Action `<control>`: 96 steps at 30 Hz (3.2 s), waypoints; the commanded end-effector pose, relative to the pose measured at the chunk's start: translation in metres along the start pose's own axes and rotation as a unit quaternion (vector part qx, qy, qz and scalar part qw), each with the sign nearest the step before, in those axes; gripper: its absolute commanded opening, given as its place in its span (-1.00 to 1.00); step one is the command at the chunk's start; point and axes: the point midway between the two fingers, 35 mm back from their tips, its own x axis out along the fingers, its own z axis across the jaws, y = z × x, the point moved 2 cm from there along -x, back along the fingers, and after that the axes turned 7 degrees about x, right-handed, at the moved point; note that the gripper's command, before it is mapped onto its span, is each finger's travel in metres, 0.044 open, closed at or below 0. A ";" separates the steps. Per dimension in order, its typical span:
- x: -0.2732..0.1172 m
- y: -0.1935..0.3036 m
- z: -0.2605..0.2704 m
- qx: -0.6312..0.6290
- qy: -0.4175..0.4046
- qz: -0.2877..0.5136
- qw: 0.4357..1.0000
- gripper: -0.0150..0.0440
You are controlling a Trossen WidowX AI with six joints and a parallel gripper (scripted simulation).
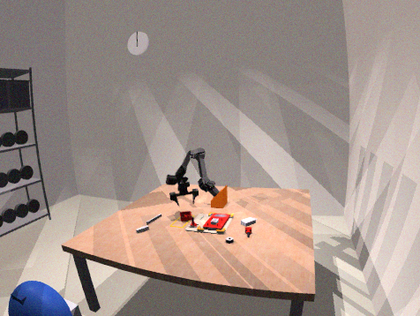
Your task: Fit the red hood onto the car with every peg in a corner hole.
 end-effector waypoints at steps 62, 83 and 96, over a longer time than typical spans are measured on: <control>0.019 0.023 -0.010 -0.024 0.020 -0.031 0.999 1.00; 0.026 0.033 -0.012 -0.025 0.022 -0.031 0.999 1.00; 0.030 0.039 -0.014 -0.025 0.023 -0.032 0.999 1.00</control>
